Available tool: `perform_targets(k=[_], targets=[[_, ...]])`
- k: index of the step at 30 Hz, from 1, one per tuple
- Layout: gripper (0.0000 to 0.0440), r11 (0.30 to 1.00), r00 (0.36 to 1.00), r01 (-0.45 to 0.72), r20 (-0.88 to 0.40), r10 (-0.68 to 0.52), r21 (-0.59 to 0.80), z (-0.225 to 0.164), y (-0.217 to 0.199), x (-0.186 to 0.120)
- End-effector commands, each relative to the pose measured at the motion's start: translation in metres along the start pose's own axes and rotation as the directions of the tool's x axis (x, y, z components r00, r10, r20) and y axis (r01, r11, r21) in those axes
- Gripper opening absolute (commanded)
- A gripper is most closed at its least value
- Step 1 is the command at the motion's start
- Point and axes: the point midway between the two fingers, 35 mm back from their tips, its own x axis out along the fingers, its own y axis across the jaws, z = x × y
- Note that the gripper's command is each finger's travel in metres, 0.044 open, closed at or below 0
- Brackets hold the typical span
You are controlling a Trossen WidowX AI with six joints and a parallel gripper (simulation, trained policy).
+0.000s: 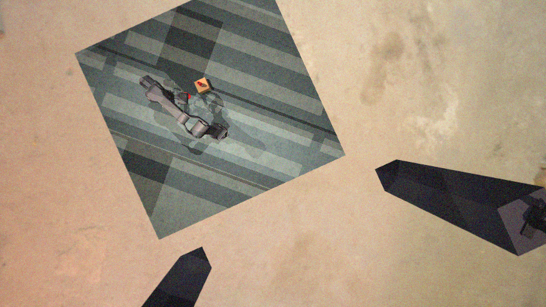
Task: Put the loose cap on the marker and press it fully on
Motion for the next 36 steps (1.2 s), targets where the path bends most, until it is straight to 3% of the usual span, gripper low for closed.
perform_targets(k=[1, 36], targets=[[0.0324, 1.000, 1.000, -0.008, 0.013, 0.008, 0.003, -0.004, -0.001, 0.003], [0.0317, 0.991, 0.986, -0.137, 0.099, 0.137, -0.008, -0.048, 0.015, 0.058]])
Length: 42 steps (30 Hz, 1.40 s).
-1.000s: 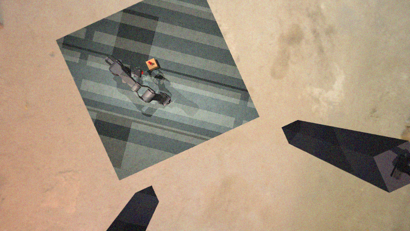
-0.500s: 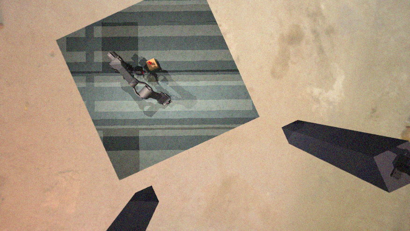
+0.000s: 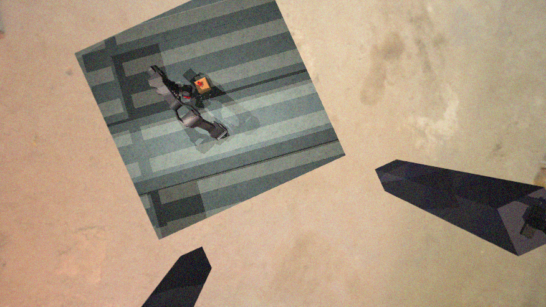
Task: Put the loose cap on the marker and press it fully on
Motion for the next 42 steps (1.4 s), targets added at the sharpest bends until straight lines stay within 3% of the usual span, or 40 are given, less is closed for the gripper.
perform_targets(k=[1, 30, 34, 39, 42], targets=[[0.0316, 1.000, 1.000, -0.015, 0.001, 0.015, -0.010, -0.004, 0.002, 0.005], [0.0264, 0.978, 0.992, -0.110, 0.049, 0.120, -0.177, -0.005, 0.014, 0.058], [0.0219, 0.973, 0.991, -0.116, 0.038, 0.126, -0.200, -0.005, 0.015, 0.061], [0.0088, 0.969, 0.992, -0.118, 0.023, 0.127, -0.218, -0.004, 0.016, 0.055], [0.0073, 0.970, 0.993, -0.115, 0.005, 0.118, -0.215, -0.008, 0.016, 0.046]])
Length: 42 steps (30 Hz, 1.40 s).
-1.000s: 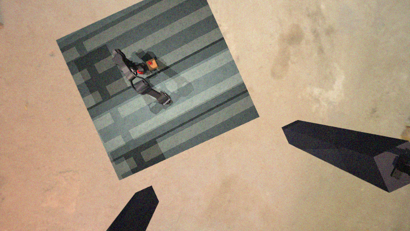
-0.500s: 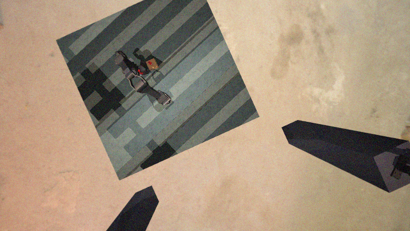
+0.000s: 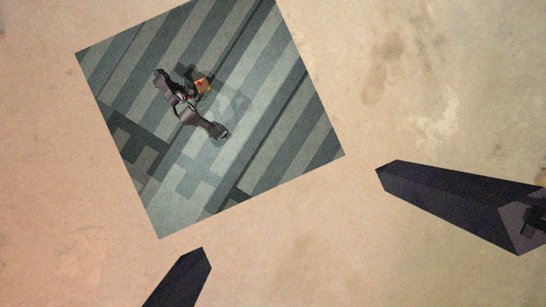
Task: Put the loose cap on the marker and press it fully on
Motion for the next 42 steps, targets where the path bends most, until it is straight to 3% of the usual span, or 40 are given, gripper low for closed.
perform_targets(k=[1, 27, 42], targets=[[0.0069, 1.000, 1.000, 0.000, -0.022, 0.000, -0.003, -0.002, 0.003, -0.010], [0.0035, 0.997, 0.992, 0.057, -0.111, -0.051, 0.045, -0.026, 0.048, -0.091], [0.0015, 0.990, 0.995, 0.047, -0.090, -0.035, 0.132, -0.032, 0.100, -0.112]])
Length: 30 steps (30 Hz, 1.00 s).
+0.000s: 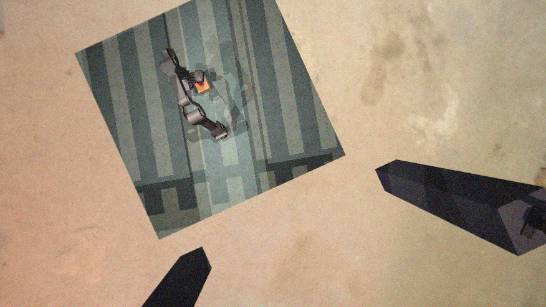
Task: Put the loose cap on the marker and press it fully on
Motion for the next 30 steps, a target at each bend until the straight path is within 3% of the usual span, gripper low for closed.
perform_targets(k=[1, 30], targets=[[0.0014, 1.000, 1.000, -0.007, 0.004, 0.007, 0.015, -0.002, 0.010, -0.004], [0.0000, 1.000, 0.992, 0.002, 0.123, -0.004, 0.014, 0.002, 0.020, 0.047]])
